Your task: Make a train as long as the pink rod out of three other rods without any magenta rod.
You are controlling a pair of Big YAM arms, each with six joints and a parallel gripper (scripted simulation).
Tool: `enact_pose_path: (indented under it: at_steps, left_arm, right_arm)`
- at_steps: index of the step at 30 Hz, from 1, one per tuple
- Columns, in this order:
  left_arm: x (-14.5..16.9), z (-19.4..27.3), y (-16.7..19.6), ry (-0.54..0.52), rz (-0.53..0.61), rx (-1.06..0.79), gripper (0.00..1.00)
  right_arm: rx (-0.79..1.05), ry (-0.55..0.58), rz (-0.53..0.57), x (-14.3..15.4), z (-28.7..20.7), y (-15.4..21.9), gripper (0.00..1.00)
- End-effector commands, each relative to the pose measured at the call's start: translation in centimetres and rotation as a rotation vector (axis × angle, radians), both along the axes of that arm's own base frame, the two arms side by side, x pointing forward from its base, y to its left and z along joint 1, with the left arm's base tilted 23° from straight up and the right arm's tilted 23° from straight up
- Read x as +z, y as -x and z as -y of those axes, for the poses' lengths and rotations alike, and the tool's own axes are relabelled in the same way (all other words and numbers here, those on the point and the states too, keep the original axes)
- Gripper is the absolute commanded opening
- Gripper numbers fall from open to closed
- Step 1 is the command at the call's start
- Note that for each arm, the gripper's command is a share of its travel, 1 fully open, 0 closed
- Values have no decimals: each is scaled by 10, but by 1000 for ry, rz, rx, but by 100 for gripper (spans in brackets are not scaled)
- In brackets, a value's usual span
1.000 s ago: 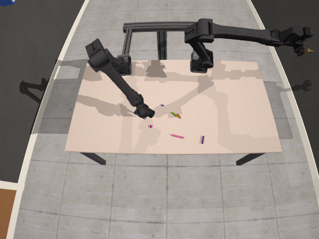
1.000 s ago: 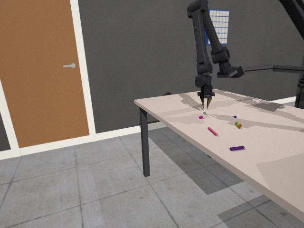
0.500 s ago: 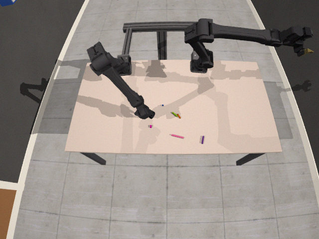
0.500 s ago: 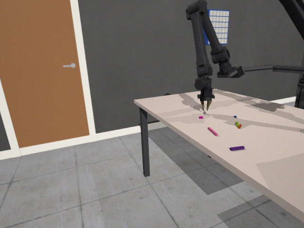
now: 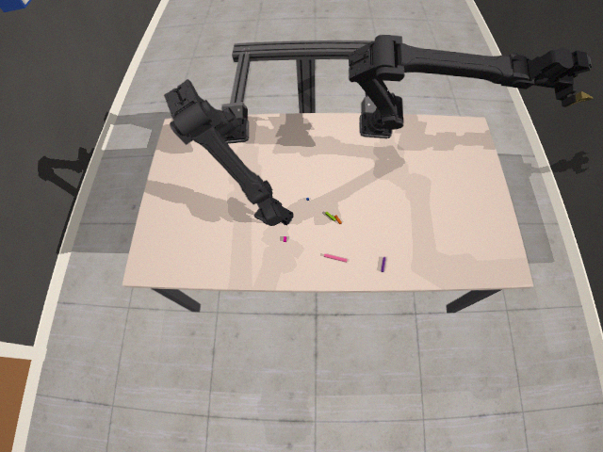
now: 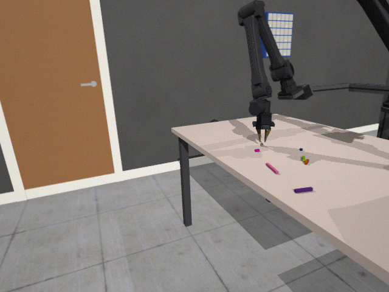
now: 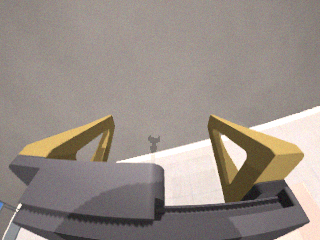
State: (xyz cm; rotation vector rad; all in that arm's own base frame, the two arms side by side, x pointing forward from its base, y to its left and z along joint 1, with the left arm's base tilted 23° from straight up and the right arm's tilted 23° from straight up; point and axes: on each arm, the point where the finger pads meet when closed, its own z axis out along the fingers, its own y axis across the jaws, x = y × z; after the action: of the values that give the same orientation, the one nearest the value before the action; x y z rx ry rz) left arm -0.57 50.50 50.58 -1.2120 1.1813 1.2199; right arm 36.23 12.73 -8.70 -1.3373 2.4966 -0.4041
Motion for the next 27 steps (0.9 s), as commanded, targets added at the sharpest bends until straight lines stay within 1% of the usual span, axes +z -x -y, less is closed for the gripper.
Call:
enact_pose_path:
  at_steps: [1, 27]
  left_arm:
    - [48, 2, 5, -88, -13, 9, 100]
    - [48, 2, 5, -88, -13, 9, 100]
  right_arm:
    - [1, -11, 15, 1, -1, -8, 23]
    - [4, -14, 21, 5, 1, -7, 23]
